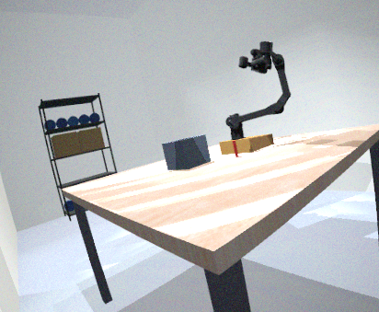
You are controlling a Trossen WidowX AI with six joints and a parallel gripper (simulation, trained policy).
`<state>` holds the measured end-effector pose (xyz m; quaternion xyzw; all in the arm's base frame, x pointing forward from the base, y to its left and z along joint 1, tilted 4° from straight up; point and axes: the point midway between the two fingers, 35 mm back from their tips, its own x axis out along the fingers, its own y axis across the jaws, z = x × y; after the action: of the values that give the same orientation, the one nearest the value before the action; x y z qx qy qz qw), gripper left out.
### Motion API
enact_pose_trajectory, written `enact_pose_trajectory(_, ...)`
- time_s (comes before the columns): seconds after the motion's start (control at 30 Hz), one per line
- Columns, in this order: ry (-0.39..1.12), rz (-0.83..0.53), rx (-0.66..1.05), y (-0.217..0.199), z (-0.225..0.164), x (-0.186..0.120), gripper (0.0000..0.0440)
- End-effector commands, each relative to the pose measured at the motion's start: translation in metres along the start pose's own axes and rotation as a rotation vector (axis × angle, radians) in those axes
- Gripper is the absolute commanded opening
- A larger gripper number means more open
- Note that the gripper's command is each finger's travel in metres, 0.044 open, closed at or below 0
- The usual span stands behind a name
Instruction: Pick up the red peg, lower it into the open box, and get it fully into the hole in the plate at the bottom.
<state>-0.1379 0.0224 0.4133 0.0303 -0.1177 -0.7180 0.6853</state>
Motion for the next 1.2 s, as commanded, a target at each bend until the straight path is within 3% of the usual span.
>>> enact_pose_trajectory(0.0,0.031,0.004,0.0,0.009,-0.004,0.006,0.044)
enact_pose_trajectory(0.47,0.083,0.085,0.073,0.04,0.001,0.041,0.044)
enact_pose_trajectory(1.17,0.355,0.462,0.484,0.126,-0.001,0.098,0.044)
